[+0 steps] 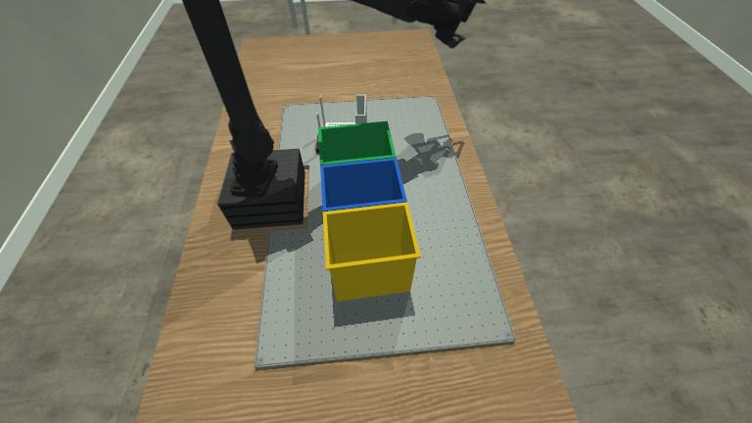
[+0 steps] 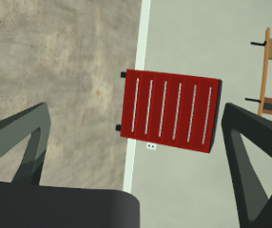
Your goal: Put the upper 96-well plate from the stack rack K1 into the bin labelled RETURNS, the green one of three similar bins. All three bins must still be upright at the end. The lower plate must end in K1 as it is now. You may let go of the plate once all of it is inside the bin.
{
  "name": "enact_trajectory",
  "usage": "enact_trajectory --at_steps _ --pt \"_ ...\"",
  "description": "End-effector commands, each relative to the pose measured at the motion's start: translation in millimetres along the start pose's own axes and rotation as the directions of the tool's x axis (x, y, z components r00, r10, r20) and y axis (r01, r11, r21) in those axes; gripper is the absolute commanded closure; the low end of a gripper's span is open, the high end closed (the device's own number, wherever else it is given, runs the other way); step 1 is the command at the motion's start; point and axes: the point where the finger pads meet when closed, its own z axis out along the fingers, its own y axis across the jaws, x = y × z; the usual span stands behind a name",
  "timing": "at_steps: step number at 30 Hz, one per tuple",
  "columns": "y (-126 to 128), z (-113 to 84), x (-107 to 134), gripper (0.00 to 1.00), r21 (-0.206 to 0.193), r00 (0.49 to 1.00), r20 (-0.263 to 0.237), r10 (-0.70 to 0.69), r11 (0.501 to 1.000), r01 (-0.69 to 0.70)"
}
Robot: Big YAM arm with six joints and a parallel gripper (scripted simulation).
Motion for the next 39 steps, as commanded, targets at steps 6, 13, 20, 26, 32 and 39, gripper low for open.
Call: enact_trajectory --at_steps 6,13,20,26,32,39 --pt "-7 -1.8 -1 0.0 0.013 1.0 0.001 -0.001 1.0 0.001" --pt "-7 -1.8 -1 0.0 0.013 1.0 0.001 -0.001 1.0 0.001" --pt "-1 -15.7 -17 0.0 -0.028 0.995 0.007 0.096 0.995 -0.096" --pt "-19 -26.7 -34 0.0 -0.058 0.964 0.006 0.265 0.963 -0.265" --pt "33 -41.0 -41 0.0 -0.181 0.902 -0.067 0.427 0.883 -0.432" --pt "60 -54.8 -48 0.0 -0.244 0.829 -0.143 0.541 0.792 -0.559"
